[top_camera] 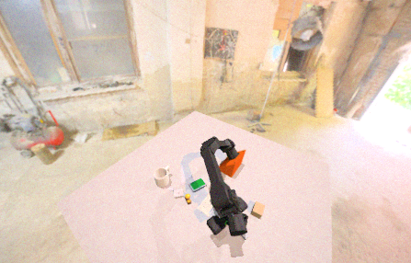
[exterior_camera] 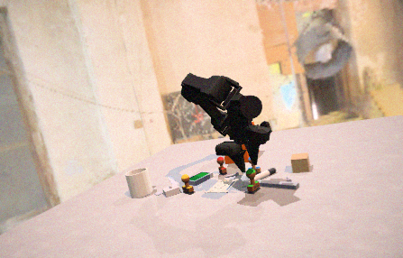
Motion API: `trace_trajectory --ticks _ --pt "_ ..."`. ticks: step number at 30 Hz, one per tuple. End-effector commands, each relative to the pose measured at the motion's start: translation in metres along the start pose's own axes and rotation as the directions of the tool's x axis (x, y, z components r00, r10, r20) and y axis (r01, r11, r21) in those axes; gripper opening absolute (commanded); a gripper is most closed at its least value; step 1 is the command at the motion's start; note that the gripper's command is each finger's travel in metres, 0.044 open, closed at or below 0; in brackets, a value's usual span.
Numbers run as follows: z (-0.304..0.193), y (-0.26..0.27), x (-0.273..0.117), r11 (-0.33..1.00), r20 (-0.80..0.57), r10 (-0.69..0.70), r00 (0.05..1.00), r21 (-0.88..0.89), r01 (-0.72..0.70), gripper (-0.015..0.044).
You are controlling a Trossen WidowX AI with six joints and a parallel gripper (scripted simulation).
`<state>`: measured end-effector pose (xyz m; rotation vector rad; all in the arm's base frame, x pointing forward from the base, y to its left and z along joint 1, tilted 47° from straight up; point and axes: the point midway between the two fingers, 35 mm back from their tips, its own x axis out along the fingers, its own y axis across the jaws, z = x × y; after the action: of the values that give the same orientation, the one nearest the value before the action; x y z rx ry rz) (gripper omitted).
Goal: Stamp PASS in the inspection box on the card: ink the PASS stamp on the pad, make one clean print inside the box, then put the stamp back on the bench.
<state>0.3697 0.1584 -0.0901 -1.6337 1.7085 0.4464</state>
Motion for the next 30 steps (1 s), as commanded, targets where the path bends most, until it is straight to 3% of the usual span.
trace_trajectory --ticks 1,4,30 --pt "0.001 0.004 -0.056 1.0 0.014 -0.01 1.0 0.002 0.01 0.0267" --pt "-0.002 0.007 -0.075 1.0 0.012 -0.011 1.0 0.001 0.011 0.0267" --pt "-0.002 0.006 -0.075 1.0 0.012 -0.017 1.0 -0.005 0.017 0.0267"
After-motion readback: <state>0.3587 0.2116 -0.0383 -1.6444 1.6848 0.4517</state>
